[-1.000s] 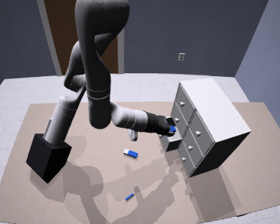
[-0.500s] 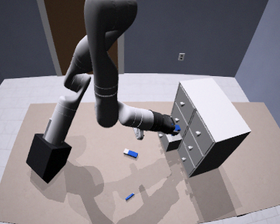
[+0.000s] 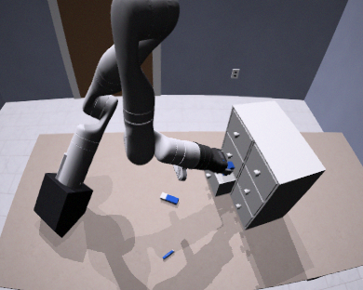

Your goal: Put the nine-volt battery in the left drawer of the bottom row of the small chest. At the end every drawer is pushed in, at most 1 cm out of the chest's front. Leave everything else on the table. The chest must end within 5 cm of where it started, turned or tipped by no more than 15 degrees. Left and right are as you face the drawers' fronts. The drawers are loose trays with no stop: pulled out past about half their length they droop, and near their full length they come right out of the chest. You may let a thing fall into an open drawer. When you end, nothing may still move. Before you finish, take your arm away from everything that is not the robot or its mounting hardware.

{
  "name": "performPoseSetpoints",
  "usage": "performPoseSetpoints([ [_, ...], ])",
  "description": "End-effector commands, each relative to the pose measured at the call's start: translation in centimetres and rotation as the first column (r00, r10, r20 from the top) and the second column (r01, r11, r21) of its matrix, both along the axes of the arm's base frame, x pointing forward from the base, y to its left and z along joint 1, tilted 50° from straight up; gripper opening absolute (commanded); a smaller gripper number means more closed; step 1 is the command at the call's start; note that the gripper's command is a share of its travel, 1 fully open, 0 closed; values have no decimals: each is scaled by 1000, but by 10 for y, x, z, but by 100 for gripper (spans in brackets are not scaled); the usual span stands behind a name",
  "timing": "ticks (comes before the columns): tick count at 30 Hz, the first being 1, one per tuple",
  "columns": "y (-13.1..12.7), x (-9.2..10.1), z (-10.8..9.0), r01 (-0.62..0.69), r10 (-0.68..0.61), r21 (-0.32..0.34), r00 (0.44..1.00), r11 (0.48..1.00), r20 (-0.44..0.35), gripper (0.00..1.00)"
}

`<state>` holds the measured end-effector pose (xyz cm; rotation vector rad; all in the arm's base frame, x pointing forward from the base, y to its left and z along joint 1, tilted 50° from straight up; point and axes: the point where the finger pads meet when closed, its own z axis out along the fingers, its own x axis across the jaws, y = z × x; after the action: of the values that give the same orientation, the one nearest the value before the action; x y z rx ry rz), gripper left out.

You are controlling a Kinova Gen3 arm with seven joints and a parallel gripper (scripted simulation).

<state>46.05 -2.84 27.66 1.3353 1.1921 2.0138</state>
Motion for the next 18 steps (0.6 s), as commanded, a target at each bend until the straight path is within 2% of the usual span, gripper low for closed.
performPoseSetpoints([
  [1,0,2,-1,-1,1,2,1000,1000,-5,51],
  [18,4,-1,1,-6,6,4,1000,1000,-7,51],
])
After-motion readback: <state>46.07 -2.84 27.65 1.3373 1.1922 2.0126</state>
